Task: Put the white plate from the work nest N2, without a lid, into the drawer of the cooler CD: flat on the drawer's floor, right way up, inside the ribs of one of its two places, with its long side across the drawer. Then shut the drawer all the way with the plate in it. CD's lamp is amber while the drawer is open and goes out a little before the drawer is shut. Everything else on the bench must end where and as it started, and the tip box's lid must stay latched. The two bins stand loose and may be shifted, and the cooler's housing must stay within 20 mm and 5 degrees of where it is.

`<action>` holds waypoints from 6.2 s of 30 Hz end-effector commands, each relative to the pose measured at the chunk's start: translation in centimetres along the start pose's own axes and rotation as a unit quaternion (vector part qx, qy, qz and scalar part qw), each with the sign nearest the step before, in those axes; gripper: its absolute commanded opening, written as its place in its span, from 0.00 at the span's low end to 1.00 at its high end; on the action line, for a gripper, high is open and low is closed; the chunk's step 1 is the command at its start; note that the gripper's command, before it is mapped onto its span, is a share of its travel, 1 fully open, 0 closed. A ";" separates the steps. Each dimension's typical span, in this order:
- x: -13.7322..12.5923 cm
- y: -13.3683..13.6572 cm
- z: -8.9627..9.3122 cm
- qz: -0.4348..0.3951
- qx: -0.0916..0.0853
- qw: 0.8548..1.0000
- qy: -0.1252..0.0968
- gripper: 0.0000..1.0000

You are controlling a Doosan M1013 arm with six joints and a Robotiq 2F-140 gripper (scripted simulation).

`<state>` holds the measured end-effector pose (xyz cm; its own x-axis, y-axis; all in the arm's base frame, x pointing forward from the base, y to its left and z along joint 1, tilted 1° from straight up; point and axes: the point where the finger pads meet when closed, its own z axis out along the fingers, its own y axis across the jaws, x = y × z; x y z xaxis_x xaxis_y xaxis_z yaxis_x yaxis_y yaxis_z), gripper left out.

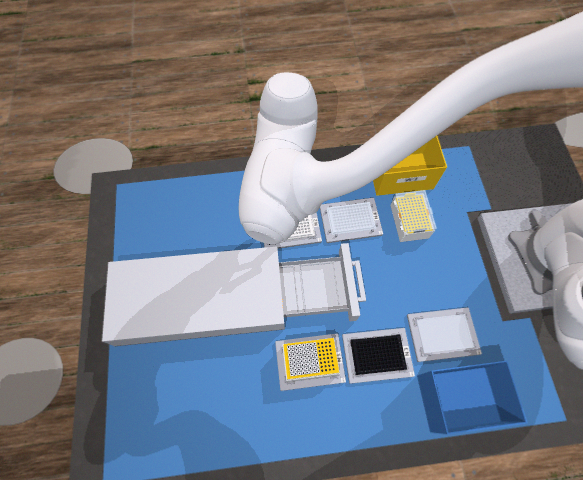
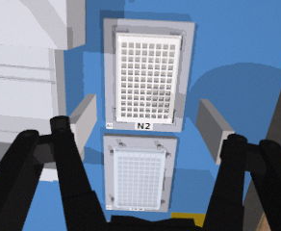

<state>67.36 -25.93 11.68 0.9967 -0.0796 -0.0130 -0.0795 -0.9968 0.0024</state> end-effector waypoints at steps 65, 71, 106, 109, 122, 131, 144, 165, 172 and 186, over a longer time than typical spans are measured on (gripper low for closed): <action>0.0 0.0 7.8 0.000 0.000 1.000 0.000 0.66; 0.0 0.0 8.3 0.000 0.000 1.000 0.000 0.66; 0.0 0.0 11.1 0.000 0.000 1.000 0.000 0.66; 0.0 0.0 11.1 0.000 0.000 1.000 0.000 0.65; 0.0 0.0 11.1 0.000 0.000 1.000 0.000 0.59; 0.0 0.0 11.1 0.000 0.000 1.000 0.000 0.55; 0.0 0.0 11.1 0.000 0.000 1.000 0.000 0.00; 0.0 0.0 11.0 0.000 0.000 1.000 0.000 0.00; 0.0 0.0 10.8 0.000 0.000 1.000 0.000 0.00; 0.0 0.0 10.3 0.000 0.000 1.000 0.000 0.00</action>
<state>67.23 -25.94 1.29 0.9967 -0.0796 -0.0130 -0.0796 -0.9968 0.0024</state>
